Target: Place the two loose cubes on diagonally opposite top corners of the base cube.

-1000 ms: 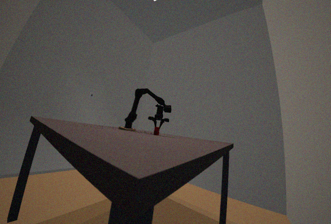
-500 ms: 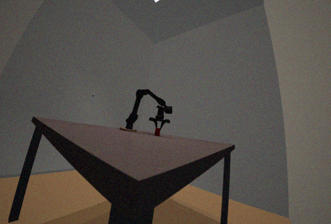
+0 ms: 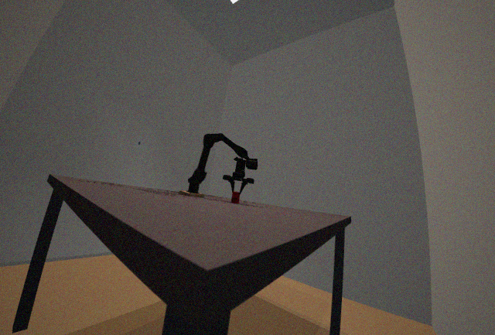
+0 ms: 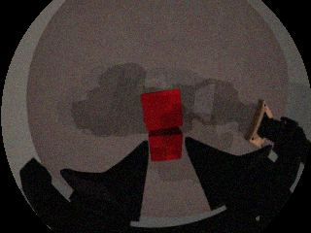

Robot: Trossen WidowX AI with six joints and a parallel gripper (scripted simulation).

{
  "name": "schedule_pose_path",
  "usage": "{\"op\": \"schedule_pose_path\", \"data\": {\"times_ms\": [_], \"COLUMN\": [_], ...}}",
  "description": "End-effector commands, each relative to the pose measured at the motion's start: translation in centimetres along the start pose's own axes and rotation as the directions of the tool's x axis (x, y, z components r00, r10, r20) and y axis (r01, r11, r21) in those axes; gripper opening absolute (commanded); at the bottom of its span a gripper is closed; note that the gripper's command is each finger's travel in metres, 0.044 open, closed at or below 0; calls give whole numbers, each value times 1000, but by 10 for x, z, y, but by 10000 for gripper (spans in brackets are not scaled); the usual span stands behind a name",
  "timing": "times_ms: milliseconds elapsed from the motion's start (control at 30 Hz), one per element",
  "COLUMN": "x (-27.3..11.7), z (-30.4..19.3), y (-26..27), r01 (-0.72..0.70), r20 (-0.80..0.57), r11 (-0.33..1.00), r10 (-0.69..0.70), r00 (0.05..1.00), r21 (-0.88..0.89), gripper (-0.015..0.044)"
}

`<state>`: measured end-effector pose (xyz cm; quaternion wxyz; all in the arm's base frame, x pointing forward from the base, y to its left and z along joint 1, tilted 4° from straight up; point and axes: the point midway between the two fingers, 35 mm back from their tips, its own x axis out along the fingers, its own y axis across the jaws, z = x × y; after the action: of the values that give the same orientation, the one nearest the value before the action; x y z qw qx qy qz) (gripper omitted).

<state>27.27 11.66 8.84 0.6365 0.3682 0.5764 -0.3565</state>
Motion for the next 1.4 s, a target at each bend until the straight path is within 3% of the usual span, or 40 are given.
{"op": "schedule_pose_path", "data": {"times_ms": [0,1133,1367], "x": [-8,-60,-67], "z": [0,0,0], "y": [2,1,1], "r01": [-8,-8,-7], "r20": [0,0,0], "r11": [1000,1000,1000], "r10": [8,8,7], "r00": [1000,1000,1000], "r21": [1,1,-3], "gripper": [205,205,389]}}
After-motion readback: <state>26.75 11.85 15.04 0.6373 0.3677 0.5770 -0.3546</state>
